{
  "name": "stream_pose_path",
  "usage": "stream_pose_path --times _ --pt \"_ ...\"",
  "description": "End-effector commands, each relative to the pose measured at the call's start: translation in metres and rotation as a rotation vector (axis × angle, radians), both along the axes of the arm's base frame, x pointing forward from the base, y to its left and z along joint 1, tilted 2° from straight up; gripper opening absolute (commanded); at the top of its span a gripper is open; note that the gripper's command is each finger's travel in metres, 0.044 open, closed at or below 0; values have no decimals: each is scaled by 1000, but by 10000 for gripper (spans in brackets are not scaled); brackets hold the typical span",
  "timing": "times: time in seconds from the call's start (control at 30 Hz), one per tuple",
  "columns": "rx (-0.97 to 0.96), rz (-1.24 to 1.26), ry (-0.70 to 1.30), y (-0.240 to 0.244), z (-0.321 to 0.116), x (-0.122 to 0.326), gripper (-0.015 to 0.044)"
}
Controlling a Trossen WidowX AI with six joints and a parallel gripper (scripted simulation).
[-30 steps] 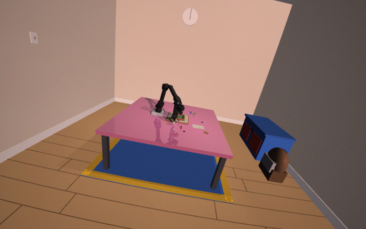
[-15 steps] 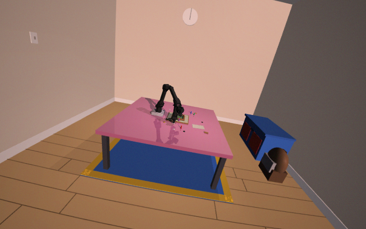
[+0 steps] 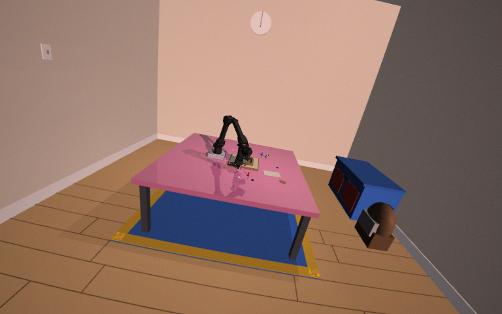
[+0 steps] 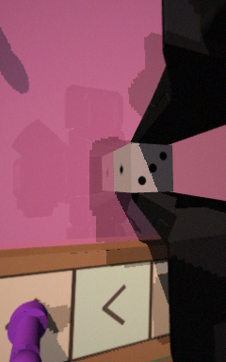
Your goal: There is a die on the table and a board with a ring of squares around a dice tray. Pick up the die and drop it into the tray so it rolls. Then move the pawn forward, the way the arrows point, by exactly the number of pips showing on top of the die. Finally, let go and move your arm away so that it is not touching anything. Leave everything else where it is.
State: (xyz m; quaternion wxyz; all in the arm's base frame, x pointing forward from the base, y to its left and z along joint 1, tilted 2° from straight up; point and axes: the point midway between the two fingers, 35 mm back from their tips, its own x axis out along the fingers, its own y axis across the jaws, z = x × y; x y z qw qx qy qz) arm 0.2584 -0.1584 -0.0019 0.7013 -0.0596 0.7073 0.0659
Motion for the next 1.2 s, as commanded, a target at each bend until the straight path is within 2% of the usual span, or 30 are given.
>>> stream_pose_path --times 0.0,0.07,0.7,0.83,1.17 --pt "-4 5 3 -1 -1 0 45" --pt "-4 5 3 -1 3 0 0" --pt "-4 5 2 -3 121 1 0" --pt "-4 4 2 0 122 2 0" --pt "-1 -10 0 49 112 19 0"
